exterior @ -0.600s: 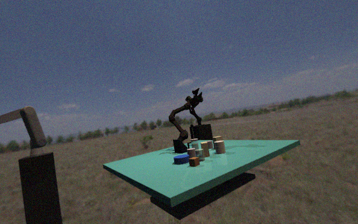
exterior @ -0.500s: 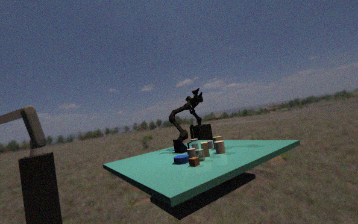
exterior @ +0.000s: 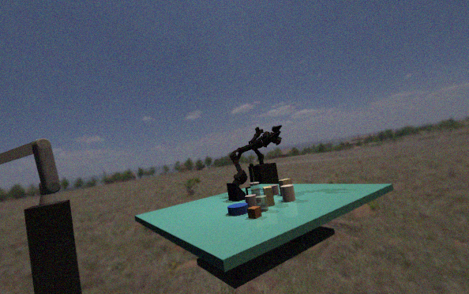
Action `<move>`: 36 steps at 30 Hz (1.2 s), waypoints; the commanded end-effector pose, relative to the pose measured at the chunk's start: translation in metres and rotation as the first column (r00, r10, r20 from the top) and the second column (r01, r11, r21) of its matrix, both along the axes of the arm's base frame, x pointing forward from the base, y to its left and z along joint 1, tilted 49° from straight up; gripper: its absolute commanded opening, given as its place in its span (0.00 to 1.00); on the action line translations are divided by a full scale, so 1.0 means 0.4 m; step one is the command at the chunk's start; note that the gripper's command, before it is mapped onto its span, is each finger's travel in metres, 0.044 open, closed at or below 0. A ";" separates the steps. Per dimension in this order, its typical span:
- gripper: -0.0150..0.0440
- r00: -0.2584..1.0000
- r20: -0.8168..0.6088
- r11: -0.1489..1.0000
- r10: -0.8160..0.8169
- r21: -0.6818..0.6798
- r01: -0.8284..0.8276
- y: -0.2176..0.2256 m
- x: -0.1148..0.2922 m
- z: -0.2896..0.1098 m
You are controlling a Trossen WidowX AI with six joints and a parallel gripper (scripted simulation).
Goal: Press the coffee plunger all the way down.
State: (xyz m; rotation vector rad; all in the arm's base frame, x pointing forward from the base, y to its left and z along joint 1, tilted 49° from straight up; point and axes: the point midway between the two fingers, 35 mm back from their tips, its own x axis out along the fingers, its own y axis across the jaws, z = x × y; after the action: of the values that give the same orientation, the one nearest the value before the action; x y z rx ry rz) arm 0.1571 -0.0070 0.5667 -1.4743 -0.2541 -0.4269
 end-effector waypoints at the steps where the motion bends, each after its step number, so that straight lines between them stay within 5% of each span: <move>1: 1.00 0.996 -0.093 1.000 -0.012 -0.024 0.009 0.014 0.069 -0.051; 11: 1.00 0.841 -0.540 0.998 -0.025 -0.057 -0.008 -0.024 0.315 -0.345; 18: 1.00 0.576 -0.803 0.971 0.156 0.233 0.061 -0.139 0.391 -0.627; 22: 1.00 0.413 -0.832 0.851 0.371 0.482 0.208 -0.206 0.369 -0.790; 26: 1.00 0.346 -0.720 0.602 0.602 0.693 0.396 -0.259 0.311 -0.909; 30: 1.00 0.412 -0.459 0.186 0.787 0.813 0.551 -0.296 0.245 -0.978; 36: 1.00 0.704 0.037 -0.532 0.709 0.683 0.500 -0.380 0.165 -0.991</move>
State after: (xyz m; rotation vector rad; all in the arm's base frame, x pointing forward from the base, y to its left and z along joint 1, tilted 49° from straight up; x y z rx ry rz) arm 0.2375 -0.1407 0.1690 0.3590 0.6876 0.4637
